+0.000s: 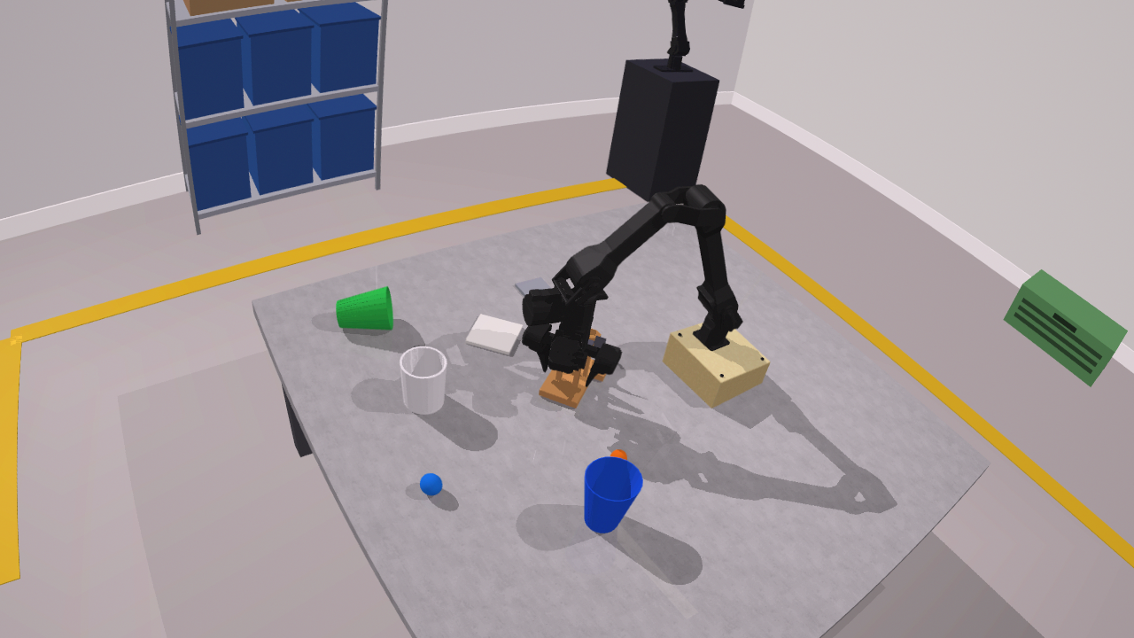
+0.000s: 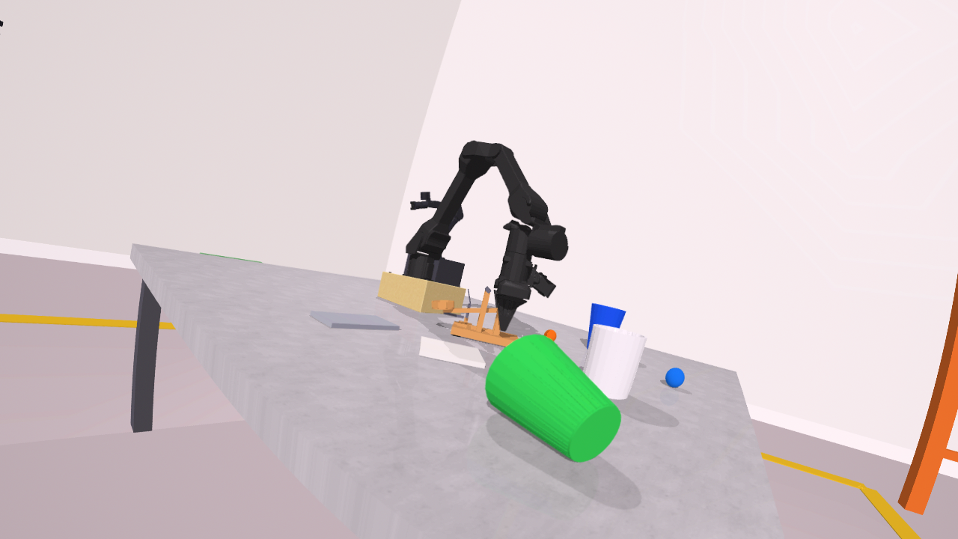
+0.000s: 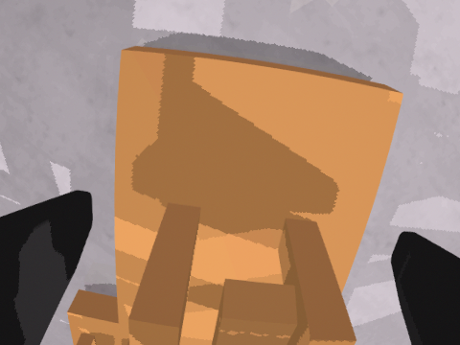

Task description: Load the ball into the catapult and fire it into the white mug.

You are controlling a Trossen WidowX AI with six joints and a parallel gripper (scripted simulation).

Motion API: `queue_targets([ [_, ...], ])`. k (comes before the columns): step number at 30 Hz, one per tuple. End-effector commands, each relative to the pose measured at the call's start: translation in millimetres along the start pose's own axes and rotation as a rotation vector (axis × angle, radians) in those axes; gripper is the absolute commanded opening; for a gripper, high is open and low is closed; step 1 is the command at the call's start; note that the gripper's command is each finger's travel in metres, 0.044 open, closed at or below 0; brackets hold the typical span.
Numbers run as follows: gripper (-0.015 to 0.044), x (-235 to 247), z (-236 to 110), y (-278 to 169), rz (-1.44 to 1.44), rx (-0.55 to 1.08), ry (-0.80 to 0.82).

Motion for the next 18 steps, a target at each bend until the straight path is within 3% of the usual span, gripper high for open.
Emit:
queue_targets([
  [1,0.0361,0,0,0,0.000,-0.001,0.000],
  [9,0.0151,0,0,0,0.000,-0.001,0.000],
  [15,0.0111,0,0,0,0.000,-0.001,0.000],
  [18,0.0032,-1,-25,1,0.000,0.000,0.001],
])
Point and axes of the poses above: the point midway between the two fingers, 35 mm back from their tips, its own z axis out along the fingers, its own x axis across the jaws, y = z × x, the point moved 3 cm from there along -z, back along the fingers, and after that the axes turned 9 degrees about z, right-handed, at the moved point
